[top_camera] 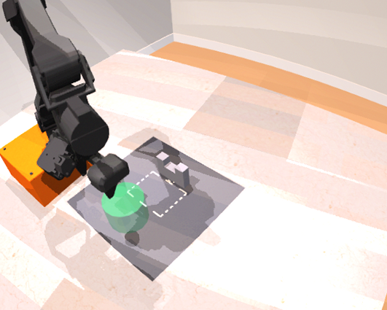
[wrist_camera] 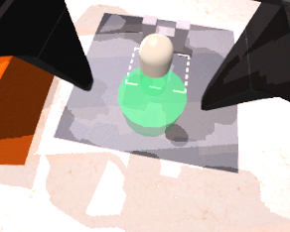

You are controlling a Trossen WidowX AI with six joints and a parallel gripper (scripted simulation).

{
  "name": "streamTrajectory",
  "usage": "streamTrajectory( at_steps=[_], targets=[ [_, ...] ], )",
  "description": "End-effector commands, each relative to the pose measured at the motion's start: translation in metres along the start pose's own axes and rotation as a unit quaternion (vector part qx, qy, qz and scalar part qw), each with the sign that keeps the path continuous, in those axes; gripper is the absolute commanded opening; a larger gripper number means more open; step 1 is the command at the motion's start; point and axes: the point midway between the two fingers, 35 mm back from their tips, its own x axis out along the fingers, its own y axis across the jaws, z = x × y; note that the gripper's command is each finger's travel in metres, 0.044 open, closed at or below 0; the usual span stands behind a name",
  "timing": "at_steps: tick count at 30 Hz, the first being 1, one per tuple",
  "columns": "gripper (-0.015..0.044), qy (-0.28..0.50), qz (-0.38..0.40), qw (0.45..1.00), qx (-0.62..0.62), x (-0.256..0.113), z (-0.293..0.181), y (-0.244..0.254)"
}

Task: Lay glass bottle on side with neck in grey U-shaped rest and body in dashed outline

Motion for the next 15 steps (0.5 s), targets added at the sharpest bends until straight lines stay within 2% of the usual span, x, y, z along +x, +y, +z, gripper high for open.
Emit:
streamTrajectory(
  at_steps=[1,15],
  targets=[
    [0.044,-0.002,-0.005,1.0,0.001,0.0,-0.002,0.002],
    [0.044,-0.001,-0.004,1.0,0.001,0.0,-0.024,0.003]
  ],
)
